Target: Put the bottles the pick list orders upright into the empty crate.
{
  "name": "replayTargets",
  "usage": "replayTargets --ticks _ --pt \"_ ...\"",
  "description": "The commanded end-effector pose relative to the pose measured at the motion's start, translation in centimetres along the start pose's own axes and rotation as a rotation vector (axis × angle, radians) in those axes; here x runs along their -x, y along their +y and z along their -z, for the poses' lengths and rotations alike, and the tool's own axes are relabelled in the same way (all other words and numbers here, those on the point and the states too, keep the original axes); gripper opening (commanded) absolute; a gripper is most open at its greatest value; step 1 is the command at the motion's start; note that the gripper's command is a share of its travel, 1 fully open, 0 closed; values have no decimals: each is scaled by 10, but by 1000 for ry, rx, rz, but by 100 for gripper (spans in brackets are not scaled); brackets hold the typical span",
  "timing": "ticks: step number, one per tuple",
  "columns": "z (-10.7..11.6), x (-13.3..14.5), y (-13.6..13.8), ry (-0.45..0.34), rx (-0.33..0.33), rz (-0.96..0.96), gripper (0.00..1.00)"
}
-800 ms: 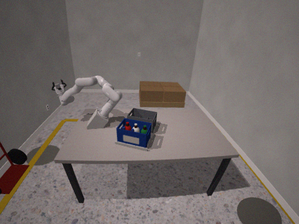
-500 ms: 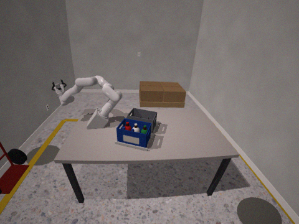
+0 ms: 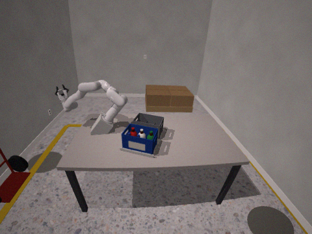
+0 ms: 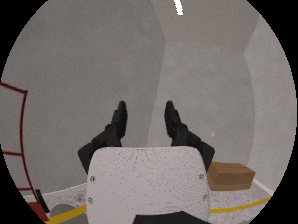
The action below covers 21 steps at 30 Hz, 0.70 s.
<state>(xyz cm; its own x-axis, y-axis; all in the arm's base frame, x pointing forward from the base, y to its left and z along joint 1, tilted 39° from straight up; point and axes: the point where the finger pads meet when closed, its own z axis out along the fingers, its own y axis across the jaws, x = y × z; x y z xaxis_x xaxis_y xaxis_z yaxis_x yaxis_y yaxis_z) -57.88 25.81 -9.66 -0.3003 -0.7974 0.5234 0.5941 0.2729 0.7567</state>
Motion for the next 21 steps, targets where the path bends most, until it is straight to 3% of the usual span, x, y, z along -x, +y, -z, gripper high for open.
replayTargets --ticks 1,5,8,20,21 --pt "12 10 -3 3 5 -2 65" --pt "21 16 -1 -21 26 -12 65" --pt "11 19 9 -65 97 42 65" --pt "-25 29 43 -73 112 54 65" --pt "-28 30 47 -92 136 66 65"
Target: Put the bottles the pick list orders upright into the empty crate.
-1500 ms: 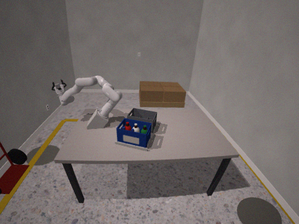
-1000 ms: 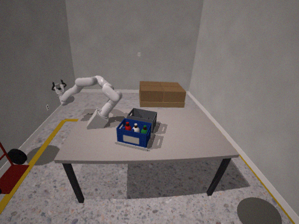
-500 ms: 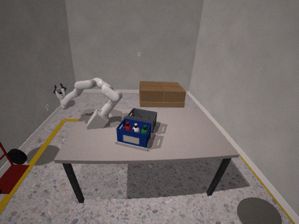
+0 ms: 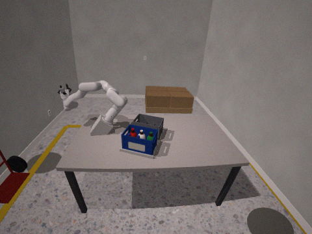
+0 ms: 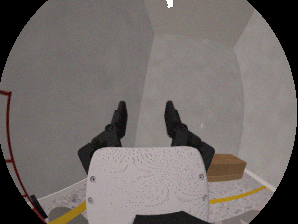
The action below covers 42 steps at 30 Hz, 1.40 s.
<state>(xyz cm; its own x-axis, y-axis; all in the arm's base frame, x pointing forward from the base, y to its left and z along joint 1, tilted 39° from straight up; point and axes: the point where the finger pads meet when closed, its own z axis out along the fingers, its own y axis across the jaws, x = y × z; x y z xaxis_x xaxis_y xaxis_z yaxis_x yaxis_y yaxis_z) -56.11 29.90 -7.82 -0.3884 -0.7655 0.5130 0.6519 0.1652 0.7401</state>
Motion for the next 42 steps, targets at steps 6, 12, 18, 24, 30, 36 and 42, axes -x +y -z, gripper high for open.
replayTargets --ticks 6,12,18,24,30,36,42 --pt "-26 7 24 -78 105 51 65" --pt "-45 15 46 -78 105 51 65" --pt "-60 22 67 -159 201 98 65" --pt "-71 28 83 -163 206 100 65" --pt "-85 35 104 -184 229 111 65" --pt "-99 44 129 -252 304 145 65" --pt "-107 50 146 -251 304 145 65"
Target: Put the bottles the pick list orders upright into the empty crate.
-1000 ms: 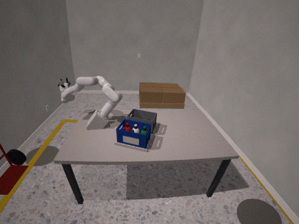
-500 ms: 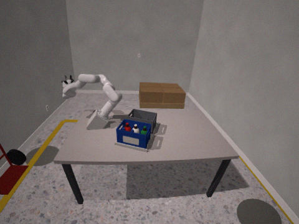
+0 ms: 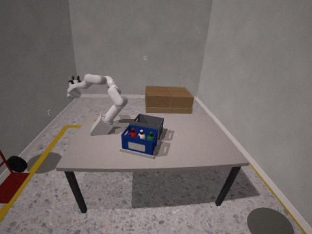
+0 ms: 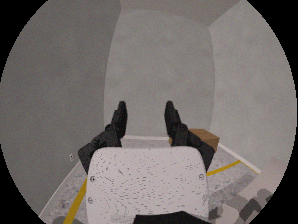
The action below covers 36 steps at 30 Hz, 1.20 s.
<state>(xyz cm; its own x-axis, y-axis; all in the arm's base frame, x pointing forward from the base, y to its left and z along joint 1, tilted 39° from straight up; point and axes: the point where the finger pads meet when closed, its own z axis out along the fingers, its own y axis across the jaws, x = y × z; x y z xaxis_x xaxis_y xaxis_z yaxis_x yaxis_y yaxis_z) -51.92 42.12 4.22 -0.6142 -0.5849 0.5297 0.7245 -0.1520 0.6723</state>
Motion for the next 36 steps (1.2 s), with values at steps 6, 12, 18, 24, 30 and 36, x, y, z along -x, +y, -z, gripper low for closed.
replayTargets --ticks 6,12,18,24,30,36 --pt "-29 9 28 -92 97 40 65" --pt "-49 17 49 -92 97 40 65" --pt "-61 23 64 -162 163 67 65" --pt "-78 31 87 -188 188 78 65" --pt "-93 40 110 -260 252 102 65" --pt "-102 46 126 -286 275 110 65"
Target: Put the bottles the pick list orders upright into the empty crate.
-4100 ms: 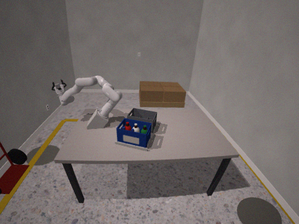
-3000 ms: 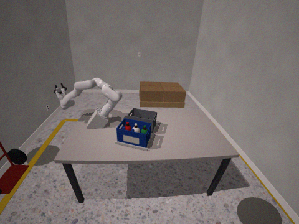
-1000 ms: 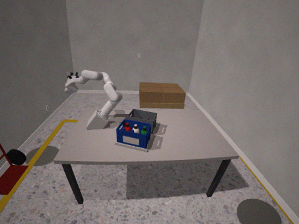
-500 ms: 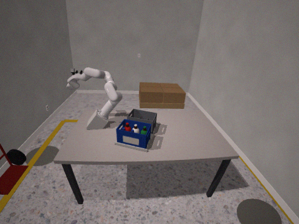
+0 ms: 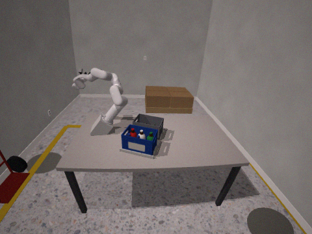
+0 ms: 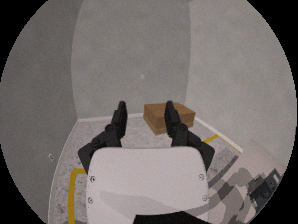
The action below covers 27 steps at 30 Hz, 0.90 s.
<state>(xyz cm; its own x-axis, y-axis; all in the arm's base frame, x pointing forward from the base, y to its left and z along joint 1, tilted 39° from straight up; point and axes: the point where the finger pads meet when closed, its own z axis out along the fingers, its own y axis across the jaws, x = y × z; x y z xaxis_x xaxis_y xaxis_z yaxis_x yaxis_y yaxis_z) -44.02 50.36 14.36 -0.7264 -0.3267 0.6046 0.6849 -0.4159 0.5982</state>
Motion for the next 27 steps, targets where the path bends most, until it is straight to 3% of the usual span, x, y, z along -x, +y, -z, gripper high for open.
replayTargets --ticks 1,5,9,19,23,27 --pt "-16 3 13 -14 18 2 65" --pt "-29 6 24 -14 18 2 65" --pt "-42 12 38 -115 99 31 65" --pt "-66 21 63 -116 100 32 65" --pt "-77 27 79 -220 178 56 65" --pt "-89 32 94 -220 178 56 65"
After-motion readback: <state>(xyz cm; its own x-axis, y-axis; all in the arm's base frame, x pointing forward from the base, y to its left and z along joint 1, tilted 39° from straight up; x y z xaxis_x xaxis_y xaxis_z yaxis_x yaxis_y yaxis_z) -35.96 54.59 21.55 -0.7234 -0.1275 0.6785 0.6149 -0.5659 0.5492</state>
